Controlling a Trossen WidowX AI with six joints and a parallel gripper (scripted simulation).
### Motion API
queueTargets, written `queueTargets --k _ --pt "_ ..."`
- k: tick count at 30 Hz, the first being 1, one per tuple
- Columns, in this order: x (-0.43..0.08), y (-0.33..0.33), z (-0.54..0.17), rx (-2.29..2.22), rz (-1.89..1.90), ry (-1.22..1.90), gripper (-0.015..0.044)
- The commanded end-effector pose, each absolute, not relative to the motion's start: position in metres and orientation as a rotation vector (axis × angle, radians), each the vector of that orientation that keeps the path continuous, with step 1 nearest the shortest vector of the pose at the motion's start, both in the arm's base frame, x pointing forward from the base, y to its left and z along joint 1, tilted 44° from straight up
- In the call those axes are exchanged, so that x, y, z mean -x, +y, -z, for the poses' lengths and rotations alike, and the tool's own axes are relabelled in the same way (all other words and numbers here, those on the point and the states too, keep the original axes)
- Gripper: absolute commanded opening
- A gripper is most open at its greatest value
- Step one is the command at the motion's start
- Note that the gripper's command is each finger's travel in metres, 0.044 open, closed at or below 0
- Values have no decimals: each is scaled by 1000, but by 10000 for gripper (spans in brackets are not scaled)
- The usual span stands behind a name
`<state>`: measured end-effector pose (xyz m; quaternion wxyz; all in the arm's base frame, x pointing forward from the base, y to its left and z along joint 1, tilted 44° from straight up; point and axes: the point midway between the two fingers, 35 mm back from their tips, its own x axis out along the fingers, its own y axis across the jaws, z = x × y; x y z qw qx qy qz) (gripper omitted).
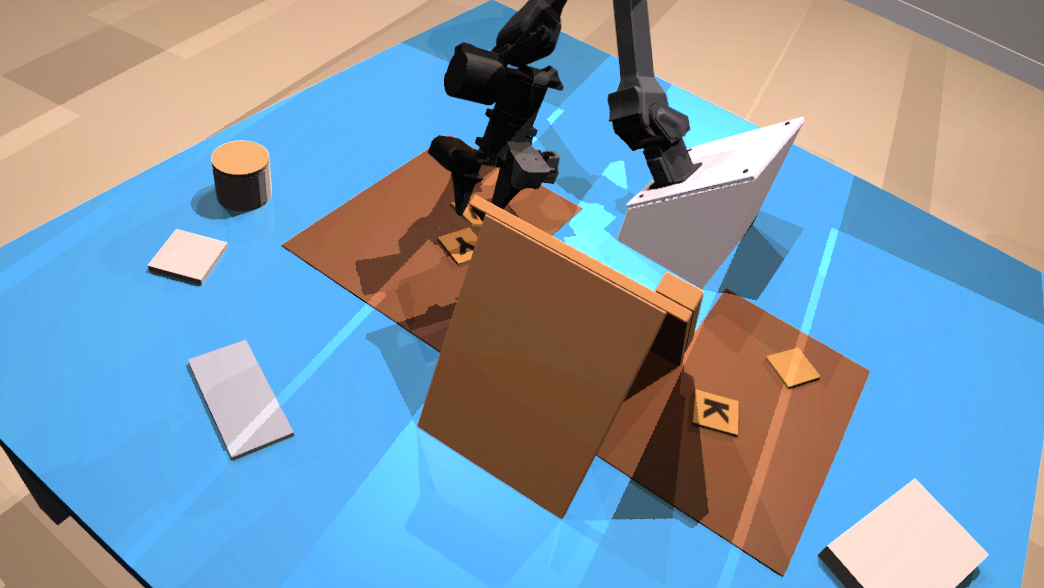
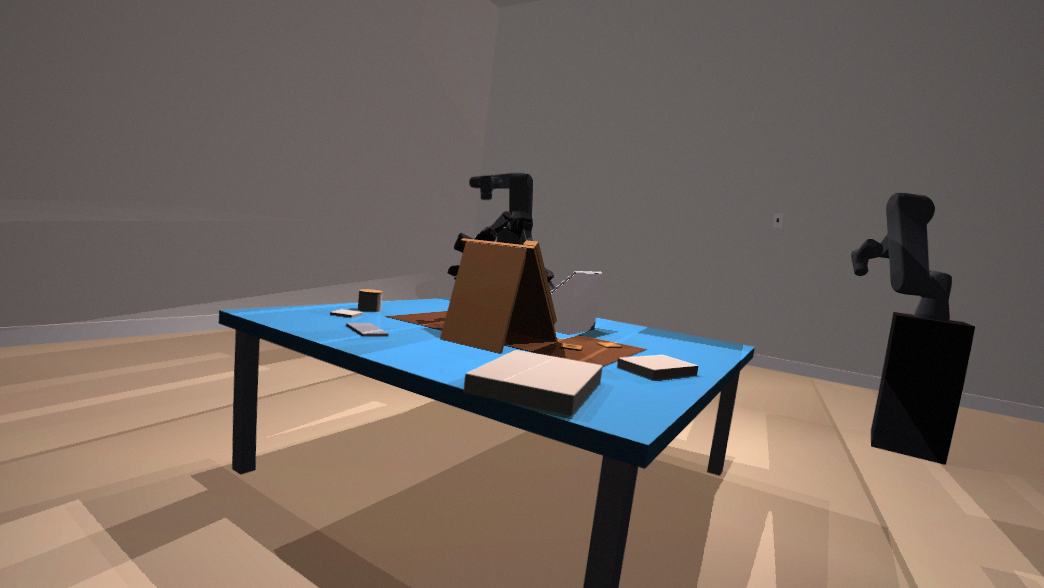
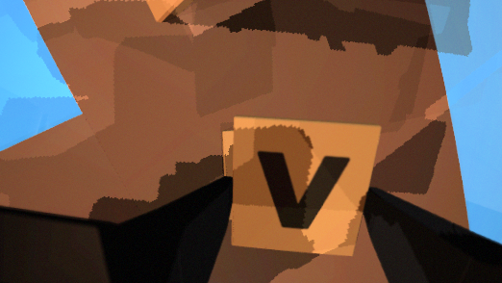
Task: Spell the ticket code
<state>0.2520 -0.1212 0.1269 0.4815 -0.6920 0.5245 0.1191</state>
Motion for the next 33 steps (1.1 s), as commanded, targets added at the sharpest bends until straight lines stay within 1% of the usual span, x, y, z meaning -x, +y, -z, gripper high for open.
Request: queueTargets --k 1,16,33 --pt "-266 -113 -135 1604 -203 1196 0" --pt "-306 -81 -158 1234 36 906 0" --pt "-340 -39 -188 775 148 606 0"
